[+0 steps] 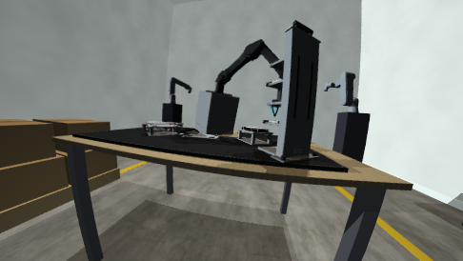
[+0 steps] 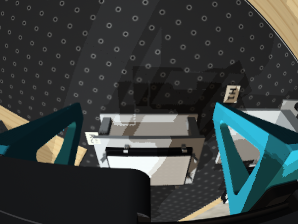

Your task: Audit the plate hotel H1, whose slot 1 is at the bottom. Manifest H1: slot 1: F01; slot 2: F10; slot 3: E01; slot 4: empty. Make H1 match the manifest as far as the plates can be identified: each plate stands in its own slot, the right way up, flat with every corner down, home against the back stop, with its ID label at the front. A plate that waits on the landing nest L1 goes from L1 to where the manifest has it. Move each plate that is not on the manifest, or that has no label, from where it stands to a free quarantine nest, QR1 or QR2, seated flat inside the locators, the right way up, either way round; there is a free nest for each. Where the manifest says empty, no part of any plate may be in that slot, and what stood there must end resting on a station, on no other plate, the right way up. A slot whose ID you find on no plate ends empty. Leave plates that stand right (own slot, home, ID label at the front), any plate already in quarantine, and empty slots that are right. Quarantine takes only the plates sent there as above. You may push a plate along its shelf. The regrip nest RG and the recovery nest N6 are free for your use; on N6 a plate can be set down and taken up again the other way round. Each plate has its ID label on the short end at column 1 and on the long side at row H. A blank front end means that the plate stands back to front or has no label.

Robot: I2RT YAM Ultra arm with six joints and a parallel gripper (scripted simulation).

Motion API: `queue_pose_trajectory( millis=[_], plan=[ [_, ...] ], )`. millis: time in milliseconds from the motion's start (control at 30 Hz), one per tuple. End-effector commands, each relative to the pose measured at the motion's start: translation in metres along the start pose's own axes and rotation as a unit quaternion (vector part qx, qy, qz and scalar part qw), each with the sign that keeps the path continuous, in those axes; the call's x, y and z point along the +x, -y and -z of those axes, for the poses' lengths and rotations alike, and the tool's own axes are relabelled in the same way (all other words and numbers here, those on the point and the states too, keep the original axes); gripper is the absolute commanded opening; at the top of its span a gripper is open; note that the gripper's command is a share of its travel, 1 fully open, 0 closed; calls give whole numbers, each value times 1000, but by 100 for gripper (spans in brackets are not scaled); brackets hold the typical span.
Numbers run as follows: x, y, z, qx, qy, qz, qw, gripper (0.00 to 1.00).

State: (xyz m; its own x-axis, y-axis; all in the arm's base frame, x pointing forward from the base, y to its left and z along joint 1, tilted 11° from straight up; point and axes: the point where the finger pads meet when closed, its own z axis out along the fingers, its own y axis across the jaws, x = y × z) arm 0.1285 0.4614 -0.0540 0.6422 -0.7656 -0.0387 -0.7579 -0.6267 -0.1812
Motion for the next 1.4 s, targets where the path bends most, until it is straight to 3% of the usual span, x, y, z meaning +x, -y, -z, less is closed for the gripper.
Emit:
queue_pose_trajectory(
  millis=[0, 1200, 1367],
  plan=[
    [-4, 4, 12, 7, 7, 0, 1000, 100],
    [-3, 3, 98, 7, 7, 0, 1000, 100],
    [1, 3, 99, 7, 7, -12, 1000, 100]
  ],
)
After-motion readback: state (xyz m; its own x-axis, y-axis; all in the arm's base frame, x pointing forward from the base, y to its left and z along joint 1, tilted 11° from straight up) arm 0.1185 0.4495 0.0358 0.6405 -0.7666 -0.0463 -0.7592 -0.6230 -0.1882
